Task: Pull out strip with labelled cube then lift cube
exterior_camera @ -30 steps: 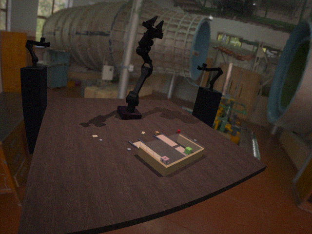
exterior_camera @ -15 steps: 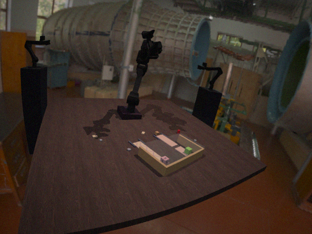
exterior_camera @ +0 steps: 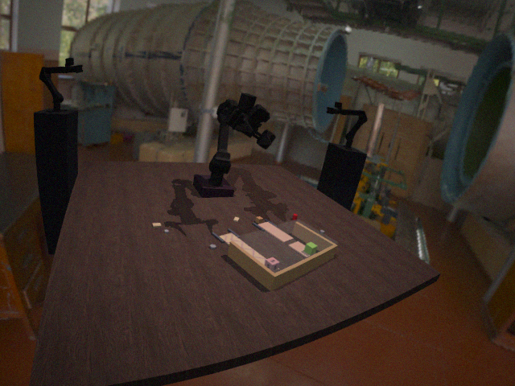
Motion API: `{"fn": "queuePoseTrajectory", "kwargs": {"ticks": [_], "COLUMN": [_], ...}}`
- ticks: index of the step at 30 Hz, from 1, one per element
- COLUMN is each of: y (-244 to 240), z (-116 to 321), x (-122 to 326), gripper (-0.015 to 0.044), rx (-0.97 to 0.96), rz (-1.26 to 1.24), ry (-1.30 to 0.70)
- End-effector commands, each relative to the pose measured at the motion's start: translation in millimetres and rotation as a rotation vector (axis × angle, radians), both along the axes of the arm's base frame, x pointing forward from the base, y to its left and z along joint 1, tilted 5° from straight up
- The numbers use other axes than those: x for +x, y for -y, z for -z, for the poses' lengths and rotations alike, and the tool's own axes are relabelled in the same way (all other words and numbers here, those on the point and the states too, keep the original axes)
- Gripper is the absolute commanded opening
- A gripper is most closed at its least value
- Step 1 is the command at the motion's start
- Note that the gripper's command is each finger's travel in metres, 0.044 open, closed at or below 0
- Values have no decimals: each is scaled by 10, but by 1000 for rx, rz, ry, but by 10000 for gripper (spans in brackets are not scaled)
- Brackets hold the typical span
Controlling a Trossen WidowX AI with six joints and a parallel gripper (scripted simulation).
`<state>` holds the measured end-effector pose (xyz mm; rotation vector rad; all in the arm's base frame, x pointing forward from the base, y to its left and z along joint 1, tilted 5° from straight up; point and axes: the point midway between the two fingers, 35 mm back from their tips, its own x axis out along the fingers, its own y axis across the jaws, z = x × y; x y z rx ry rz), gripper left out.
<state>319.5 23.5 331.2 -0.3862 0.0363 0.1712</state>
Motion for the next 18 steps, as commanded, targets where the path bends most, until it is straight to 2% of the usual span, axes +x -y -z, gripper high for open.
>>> {"fn": "queuePoseTrajectory", "kwargs": {"ticks": [1,7,14,18], "y": [-151,-381,-387,-335], "z": [502,1295,1318,1335], "x": [-63,-330,-341,-185], "gripper": [400,400,400,295], "rx": [134,318,322,262], "rz": [-14,11,13,40], "ry": [-196,-527,-536,-621]}}
